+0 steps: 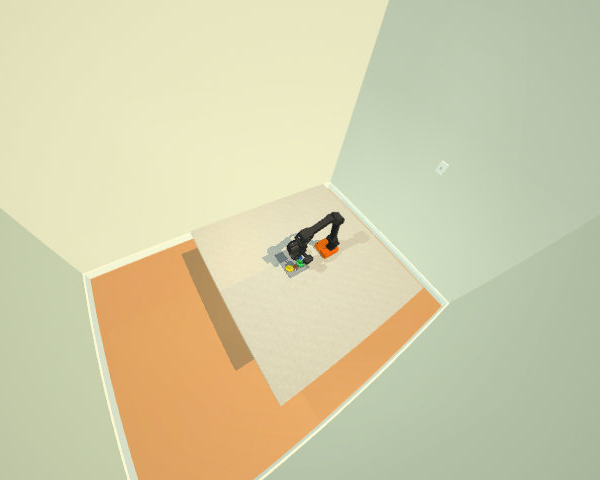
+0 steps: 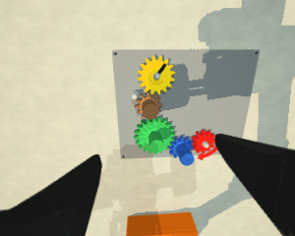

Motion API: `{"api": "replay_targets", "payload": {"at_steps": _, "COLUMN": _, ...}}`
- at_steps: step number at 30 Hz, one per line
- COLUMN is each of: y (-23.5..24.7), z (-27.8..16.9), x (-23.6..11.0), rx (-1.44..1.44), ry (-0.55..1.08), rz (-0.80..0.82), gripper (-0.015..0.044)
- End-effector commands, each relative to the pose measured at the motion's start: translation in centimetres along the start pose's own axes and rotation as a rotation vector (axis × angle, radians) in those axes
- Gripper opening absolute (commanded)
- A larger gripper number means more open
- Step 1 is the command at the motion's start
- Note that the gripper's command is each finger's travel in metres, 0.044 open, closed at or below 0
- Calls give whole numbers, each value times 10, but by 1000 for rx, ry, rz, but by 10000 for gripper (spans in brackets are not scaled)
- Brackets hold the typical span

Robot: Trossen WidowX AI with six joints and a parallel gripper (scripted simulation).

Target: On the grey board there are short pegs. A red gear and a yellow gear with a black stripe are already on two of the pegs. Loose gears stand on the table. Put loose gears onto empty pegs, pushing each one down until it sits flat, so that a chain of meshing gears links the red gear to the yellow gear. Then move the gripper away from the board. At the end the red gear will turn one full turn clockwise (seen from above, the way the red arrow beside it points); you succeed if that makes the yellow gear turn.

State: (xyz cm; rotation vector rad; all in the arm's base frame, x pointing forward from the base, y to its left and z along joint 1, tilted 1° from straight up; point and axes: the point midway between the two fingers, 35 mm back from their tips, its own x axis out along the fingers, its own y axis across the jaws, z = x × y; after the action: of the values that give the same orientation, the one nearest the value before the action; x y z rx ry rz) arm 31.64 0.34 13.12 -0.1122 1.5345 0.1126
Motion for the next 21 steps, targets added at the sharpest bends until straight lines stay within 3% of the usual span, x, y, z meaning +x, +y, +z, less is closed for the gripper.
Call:
{"api": "replay_targets", "payload": {"at_steps": 1, "y": 0, "z": 1, "x": -1, "rx": 3, "ry": -2, "rz": 0, "gripper": 440}}
{"api": "replay_targets", "payload": {"at_steps": 9, "y": 10, "z": 2, "x": -2, "rx": 3, "ry": -2, "rz": 1, "gripper": 440}}
{"api": "replay_targets", "payload": {"at_steps": 21, "y": 186, "z": -34, "x": -30, "rx": 3, "ry": 1, "rz": 15, "gripper": 440}}
